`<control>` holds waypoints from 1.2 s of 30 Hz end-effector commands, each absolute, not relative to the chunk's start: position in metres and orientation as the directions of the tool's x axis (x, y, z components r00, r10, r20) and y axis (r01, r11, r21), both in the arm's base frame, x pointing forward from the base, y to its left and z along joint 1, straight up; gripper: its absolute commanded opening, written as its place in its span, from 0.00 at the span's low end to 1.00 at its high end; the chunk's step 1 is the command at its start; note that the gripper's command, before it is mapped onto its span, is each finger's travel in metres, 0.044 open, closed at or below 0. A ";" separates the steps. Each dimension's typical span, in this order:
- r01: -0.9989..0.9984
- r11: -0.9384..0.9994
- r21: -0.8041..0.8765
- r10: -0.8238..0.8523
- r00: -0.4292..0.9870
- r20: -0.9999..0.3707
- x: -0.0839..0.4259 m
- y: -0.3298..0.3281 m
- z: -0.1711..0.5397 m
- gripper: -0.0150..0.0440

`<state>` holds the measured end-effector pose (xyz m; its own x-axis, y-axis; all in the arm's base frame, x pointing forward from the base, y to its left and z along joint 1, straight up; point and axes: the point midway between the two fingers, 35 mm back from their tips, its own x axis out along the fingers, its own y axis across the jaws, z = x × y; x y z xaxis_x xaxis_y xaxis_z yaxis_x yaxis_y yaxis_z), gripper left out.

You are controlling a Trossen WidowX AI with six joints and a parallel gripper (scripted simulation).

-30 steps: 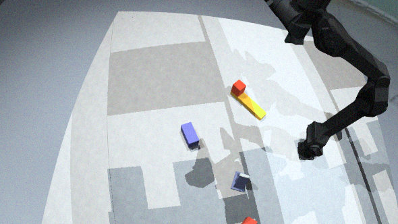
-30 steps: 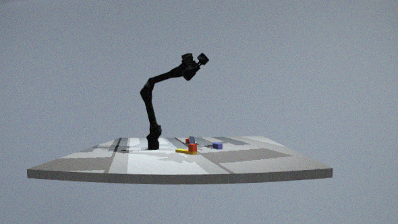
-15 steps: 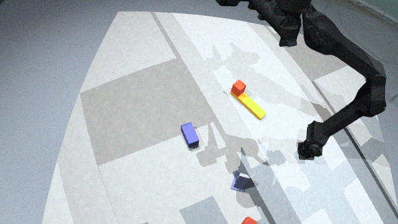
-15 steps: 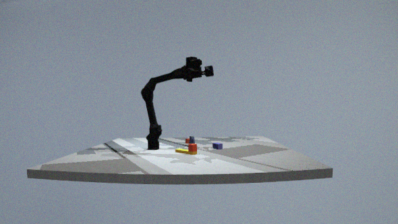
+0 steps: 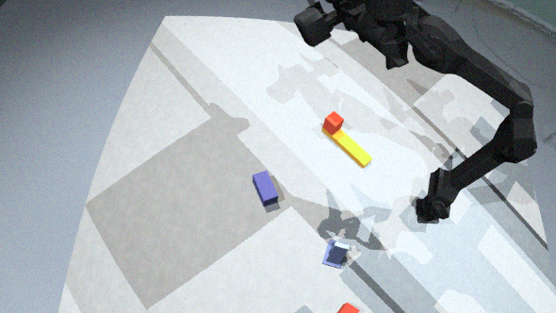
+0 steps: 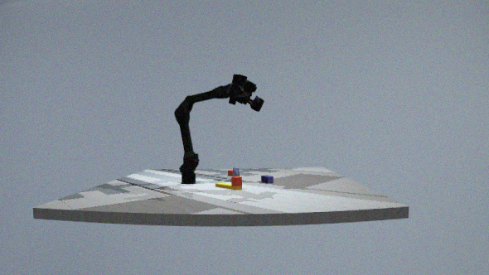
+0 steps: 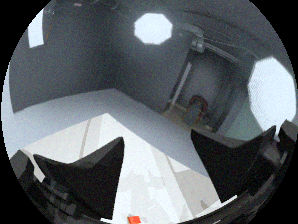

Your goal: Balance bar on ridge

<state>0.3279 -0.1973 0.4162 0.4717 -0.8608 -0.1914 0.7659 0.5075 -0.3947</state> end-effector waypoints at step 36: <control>-0.523 0.417 -0.744 -0.659 0.390 -0.643 0.313 -0.210 0.282 0.79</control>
